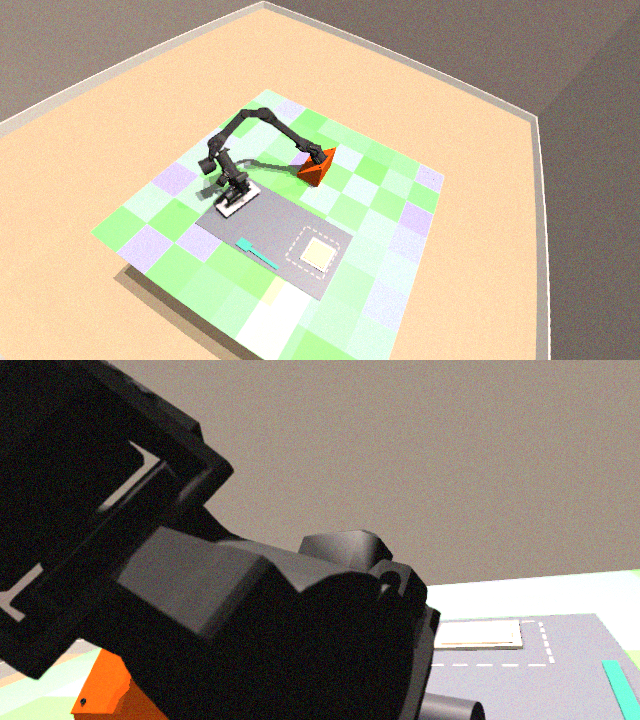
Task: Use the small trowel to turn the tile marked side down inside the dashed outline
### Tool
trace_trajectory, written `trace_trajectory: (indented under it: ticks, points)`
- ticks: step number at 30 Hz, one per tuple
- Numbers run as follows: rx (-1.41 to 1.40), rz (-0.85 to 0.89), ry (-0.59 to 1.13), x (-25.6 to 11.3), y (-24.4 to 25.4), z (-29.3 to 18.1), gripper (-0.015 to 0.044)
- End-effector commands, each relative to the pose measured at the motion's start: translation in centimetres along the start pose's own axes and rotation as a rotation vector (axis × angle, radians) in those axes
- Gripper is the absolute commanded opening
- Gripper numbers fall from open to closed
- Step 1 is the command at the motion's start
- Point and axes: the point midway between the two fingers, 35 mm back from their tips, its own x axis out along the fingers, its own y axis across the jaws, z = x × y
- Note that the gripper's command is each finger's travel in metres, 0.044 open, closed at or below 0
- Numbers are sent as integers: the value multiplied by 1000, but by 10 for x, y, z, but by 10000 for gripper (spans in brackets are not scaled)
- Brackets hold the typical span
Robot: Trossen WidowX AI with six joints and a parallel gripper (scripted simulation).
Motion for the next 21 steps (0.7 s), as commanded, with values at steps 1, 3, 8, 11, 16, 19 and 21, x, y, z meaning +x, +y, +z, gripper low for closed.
trace_trajectory:
  ticks: [1, 3, 8, 11, 16, 19, 21]
  points:
    - [-40, 57, 13, -15, -2, -6, 0]
    - [-45, 65, 16, -17, -2, -7, 0]
    - [-45, 65, 16, -17, -2, -7, 0]
    - [-46, 64, 16, -16, -4, -7, 0]
    - [-47, 62, 18, -11, -10, -6, 0]
    - [-48, 60, 19, -8, -14, -5, 0]
    - [-48, 59, 20, -6, -16, -5, 0]
